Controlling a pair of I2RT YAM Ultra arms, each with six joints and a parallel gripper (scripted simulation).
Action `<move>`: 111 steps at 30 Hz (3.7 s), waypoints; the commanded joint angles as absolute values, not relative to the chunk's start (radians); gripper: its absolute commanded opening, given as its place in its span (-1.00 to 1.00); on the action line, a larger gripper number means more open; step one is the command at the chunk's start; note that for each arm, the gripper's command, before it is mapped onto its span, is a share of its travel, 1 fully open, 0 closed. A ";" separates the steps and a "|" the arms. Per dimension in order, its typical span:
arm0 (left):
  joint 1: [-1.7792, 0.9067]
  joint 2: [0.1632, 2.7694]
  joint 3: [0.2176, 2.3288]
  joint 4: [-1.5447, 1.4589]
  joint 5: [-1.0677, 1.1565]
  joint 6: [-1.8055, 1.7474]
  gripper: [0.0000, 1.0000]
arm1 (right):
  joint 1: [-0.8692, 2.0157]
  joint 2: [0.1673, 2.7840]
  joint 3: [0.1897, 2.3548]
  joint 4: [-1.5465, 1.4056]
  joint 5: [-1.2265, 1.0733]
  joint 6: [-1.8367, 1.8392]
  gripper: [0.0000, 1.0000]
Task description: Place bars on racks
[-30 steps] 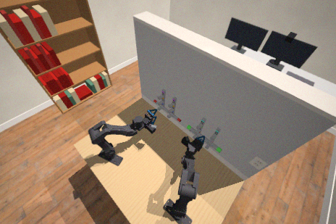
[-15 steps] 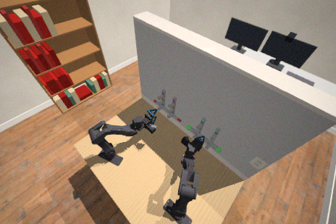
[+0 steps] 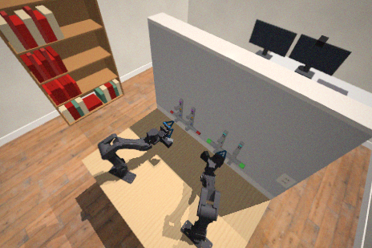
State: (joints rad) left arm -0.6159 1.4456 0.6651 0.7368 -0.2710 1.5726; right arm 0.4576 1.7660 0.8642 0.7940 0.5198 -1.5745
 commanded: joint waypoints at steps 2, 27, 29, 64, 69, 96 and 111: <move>-0.622 1.443 0.681 0.762 -0.279 1.571 1.00 | 0.466 1.725 0.910 0.814 0.527 -1.570 -1.00; -0.622 1.443 0.681 0.762 -0.279 1.571 1.00 | 0.466 1.729 0.903 0.826 0.526 -1.570 -1.00; -0.622 1.443 0.681 0.762 -0.279 1.571 1.00 | 0.466 1.729 0.902 0.827 0.526 -1.570 -1.00; -0.622 1.443 0.681 0.762 -0.279 1.571 1.00 | 0.493 1.680 0.821 0.856 0.554 -1.568 -1.00; -0.622 1.443 0.681 0.762 -0.279 1.571 1.00 | 0.501 1.667 0.805 0.859 0.562 -1.568 -1.00; -0.622 1.443 0.681 0.762 -0.279 1.571 1.00 | 0.539 1.605 0.731 0.871 0.600 -1.568 -1.00; -0.622 1.443 0.681 0.762 -0.279 1.571 1.00 | 0.561 1.571 0.693 0.876 0.622 -1.568 -1.00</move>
State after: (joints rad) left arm -0.6159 1.4456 0.6651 0.7368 -0.2710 1.5726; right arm 0.5518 1.6104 0.6899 0.8169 0.6094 -1.5745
